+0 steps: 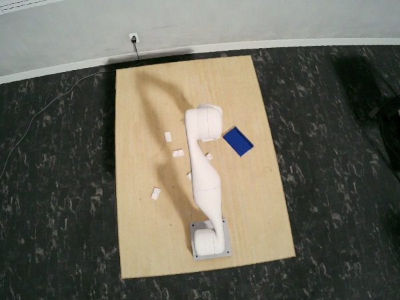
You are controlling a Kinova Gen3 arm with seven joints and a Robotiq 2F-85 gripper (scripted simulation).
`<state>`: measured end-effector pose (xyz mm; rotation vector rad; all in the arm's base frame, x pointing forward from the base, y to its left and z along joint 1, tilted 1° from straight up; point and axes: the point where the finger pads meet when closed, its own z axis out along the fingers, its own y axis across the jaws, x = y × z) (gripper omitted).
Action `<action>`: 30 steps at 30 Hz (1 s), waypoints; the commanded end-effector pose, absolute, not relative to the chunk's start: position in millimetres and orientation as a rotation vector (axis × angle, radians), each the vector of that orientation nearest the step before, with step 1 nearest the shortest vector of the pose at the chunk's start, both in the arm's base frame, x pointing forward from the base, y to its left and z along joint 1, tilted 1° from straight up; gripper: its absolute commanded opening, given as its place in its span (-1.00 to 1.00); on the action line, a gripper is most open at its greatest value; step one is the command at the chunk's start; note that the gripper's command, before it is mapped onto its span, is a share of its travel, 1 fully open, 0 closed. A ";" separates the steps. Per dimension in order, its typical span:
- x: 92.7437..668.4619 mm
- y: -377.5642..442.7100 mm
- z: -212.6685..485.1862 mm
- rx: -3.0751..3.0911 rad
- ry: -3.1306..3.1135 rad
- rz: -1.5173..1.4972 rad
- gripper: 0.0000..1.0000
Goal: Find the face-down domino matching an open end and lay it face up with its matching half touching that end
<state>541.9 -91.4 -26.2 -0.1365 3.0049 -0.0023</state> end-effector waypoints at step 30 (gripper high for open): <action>541.1 -92.9 71.5 -0.135 3.004 -0.002 -0.38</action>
